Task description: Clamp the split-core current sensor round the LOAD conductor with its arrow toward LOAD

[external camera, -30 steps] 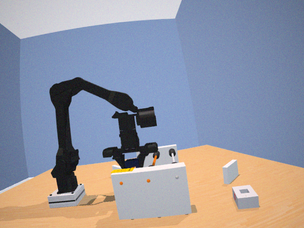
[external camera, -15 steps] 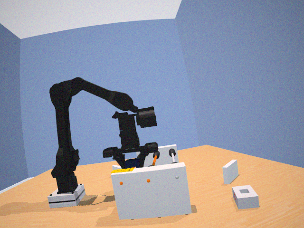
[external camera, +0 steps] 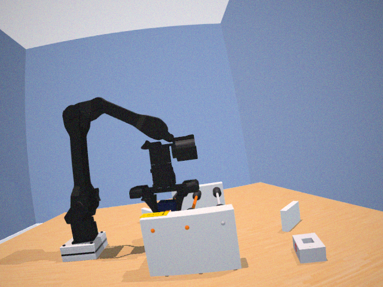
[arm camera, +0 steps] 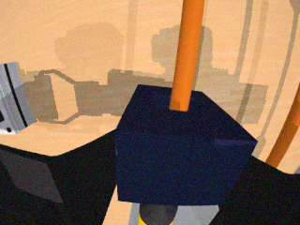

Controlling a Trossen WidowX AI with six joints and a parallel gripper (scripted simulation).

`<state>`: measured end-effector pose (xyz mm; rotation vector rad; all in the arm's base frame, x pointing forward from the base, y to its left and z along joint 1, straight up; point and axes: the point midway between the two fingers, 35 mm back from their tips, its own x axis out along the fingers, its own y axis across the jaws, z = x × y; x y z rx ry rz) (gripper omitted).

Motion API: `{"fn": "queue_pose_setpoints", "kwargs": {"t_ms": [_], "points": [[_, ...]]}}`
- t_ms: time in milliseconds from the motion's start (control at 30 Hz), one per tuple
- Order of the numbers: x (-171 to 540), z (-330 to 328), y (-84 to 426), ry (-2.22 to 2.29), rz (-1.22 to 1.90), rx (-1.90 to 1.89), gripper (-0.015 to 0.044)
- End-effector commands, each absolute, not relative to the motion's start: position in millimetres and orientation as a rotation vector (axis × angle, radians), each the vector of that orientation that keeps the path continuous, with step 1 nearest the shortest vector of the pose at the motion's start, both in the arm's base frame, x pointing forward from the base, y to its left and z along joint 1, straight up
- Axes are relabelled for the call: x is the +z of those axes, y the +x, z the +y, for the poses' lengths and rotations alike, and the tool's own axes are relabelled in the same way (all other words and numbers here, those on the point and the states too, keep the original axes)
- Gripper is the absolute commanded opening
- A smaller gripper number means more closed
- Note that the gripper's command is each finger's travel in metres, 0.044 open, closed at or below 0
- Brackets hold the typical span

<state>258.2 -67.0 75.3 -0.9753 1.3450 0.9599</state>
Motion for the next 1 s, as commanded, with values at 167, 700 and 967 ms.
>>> {"fn": "queue_pose_setpoints", "kwargs": {"t_ms": [167, 700, 967], "points": [[75.3, -67.0, 258.1, -0.975, 1.345, 0.96, 0.0259], [75.3, -67.0, 258.1, -0.975, 1.345, 0.96, 0.044], [75.3, -67.0, 258.1, -0.975, 1.345, 0.96, 0.044]]}}
